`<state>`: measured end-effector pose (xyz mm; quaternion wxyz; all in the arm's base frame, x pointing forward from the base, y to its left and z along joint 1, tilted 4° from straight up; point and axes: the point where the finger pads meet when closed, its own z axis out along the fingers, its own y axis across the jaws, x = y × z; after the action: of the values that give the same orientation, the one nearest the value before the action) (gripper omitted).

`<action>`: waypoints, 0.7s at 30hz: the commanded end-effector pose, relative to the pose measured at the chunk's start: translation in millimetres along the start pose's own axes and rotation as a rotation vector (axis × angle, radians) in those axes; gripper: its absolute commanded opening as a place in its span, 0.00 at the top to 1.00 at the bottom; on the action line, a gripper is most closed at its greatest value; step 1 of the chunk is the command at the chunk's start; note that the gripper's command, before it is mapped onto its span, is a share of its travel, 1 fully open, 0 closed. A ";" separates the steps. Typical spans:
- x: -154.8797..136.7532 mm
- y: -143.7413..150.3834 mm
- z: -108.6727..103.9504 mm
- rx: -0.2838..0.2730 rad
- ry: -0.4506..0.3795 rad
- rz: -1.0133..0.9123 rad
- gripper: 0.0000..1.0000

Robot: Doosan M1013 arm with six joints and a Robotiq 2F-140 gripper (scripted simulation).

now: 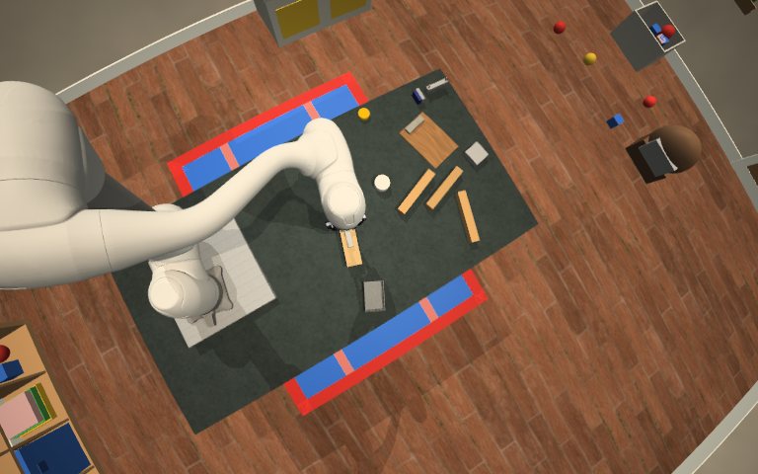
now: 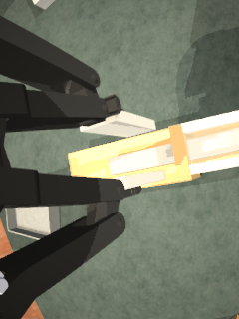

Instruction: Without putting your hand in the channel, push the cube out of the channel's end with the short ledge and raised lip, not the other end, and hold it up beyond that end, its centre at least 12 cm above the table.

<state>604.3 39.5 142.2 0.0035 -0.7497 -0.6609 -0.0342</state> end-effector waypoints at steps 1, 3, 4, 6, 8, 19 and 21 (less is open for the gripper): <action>-1.1 0.8 -3.1 -0.003 -0.001 0.009 0.77; -1.1 0.8 -3.1 -0.003 -0.001 0.009 0.77; -1.1 0.8 -3.1 -0.003 -0.001 0.009 0.77; -1.1 0.8 -3.1 -0.003 -0.001 0.009 0.77; -1.1 0.8 -3.1 -0.003 -0.001 0.009 0.77; -91.3 1.1 -1.5 -0.003 -0.001 0.009 1.00; -91.3 1.1 6.7 -0.003 -0.001 0.009 1.00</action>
<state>595.5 -46.2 138.3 0.0015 -0.7556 -0.6542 -0.0333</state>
